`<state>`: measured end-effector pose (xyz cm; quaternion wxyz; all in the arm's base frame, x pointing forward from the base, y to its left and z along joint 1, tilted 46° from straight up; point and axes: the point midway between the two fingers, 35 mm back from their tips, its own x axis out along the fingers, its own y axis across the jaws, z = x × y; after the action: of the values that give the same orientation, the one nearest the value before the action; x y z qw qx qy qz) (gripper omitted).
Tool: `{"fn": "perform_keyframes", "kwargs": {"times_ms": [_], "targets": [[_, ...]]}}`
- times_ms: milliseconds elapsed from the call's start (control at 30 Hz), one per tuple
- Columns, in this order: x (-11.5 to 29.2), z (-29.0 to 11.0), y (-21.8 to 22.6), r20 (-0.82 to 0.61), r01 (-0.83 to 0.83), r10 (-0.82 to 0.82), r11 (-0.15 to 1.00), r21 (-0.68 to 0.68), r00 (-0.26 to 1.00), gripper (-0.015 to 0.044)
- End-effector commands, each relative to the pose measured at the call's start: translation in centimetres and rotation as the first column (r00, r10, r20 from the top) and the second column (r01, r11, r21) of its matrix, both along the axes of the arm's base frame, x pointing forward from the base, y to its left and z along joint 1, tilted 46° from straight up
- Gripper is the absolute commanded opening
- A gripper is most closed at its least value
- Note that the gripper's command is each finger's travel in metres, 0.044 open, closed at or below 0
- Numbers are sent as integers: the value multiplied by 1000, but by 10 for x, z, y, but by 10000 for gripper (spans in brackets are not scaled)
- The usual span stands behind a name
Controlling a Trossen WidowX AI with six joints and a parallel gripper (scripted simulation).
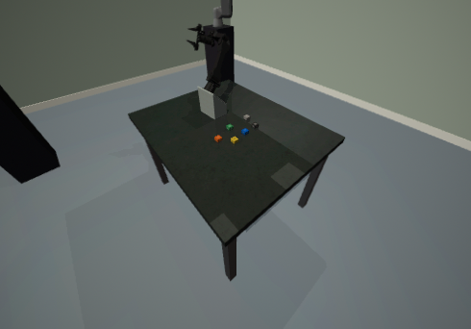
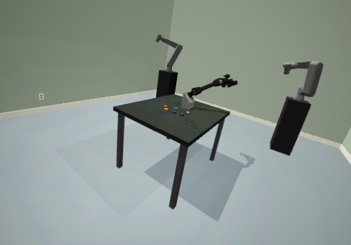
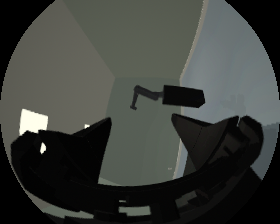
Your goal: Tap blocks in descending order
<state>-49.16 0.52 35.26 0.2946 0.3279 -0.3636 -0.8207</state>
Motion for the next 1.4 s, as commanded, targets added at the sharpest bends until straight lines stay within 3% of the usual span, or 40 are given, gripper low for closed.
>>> {"fn": "perform_keyframes", "kwargs": {"times_ms": [0,300,600,1000,1367], "targets": [[0,0,2,-1,4,-4,1000,1,1000,400],[23,11,129,-78,287,-283,956,57,956,400],[95,24,269,-173,604,-582,788,121,794,400],[251,35,405,-282,893,-849,406,196,448,400],[433,38,463,-359,966,-931,-29,257,68,400]]}}
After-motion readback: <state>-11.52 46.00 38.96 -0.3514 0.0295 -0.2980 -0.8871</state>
